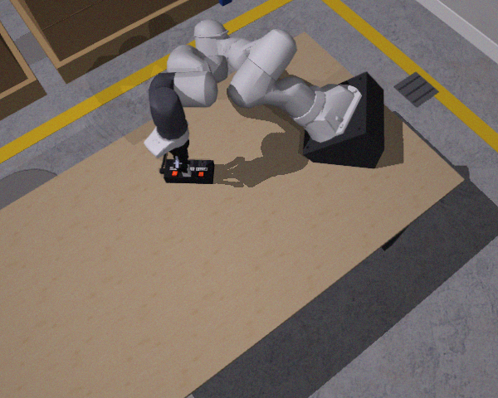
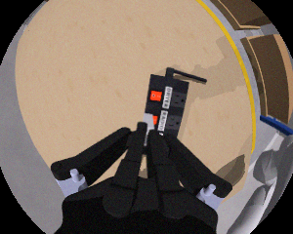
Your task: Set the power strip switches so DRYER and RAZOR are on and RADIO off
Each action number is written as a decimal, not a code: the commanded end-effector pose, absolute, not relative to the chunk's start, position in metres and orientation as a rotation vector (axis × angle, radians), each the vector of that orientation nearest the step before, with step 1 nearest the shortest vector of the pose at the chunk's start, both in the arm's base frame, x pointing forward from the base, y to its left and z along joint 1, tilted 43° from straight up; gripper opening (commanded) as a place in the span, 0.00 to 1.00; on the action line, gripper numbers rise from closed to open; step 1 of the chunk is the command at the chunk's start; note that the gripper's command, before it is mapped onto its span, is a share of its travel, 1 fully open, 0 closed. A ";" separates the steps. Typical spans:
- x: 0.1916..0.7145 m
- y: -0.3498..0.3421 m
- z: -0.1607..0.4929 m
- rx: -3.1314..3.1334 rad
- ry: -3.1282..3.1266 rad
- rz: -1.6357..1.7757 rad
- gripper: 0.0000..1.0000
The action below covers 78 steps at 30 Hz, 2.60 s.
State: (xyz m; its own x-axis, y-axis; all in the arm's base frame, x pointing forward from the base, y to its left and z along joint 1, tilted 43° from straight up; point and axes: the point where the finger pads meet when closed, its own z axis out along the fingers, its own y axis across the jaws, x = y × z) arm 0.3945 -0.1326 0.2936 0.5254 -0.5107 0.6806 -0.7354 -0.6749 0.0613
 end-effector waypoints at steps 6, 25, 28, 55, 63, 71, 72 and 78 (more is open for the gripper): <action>0.396 -0.133 0.293 2.429 -1.031 0.920 0.00; 0.399 -0.137 0.288 2.429 -1.031 0.920 0.00; 0.399 -0.138 0.287 2.429 -1.031 0.920 0.00; 0.396 -0.133 0.293 2.429 -1.031 0.920 0.00; 0.386 -0.121 0.310 2.429 -1.031 0.920 0.00; 0.383 -0.117 0.316 2.429 -1.031 0.920 0.00; 0.382 -0.117 0.316 2.429 -1.031 0.920 0.00; 0.382 -0.117 0.316 2.429 -1.031 0.920 0.00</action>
State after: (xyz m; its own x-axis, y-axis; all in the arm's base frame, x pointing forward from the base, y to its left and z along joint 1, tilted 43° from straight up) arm 0.3835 -0.1162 0.3157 0.5338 -0.5013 0.6810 -0.7260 -0.6846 0.0651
